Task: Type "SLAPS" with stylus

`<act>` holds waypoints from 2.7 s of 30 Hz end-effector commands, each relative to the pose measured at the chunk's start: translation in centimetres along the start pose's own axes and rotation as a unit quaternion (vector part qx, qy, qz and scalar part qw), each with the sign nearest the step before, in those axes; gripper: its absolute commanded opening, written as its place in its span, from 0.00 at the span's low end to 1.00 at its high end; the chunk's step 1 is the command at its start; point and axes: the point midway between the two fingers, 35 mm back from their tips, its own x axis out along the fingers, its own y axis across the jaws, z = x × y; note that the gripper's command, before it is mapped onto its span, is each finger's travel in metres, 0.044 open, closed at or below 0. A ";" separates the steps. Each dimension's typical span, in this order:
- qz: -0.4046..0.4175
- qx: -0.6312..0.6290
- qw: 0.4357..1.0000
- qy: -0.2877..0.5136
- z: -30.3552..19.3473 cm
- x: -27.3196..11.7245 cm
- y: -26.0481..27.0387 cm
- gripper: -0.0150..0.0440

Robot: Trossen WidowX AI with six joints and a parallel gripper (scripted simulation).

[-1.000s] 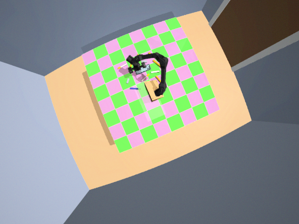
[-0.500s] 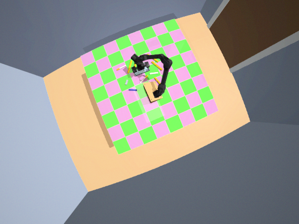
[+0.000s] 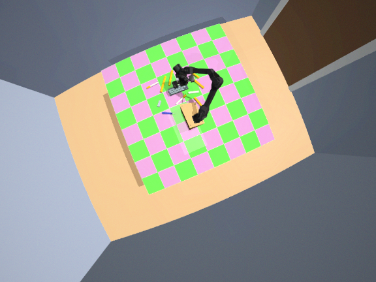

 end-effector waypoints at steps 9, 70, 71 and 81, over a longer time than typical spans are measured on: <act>-0.002 -0.009 1.000 0.003 -3.0 0.1 2.1 0.25; 0.000 -0.010 1.000 0.001 -3.1 -5.4 9.2 0.25; 0.000 -0.010 1.000 0.001 -3.1 -5.4 9.2 0.25; -0.003 -0.042 0.999 0.010 -3.6 -5.4 10.3 0.48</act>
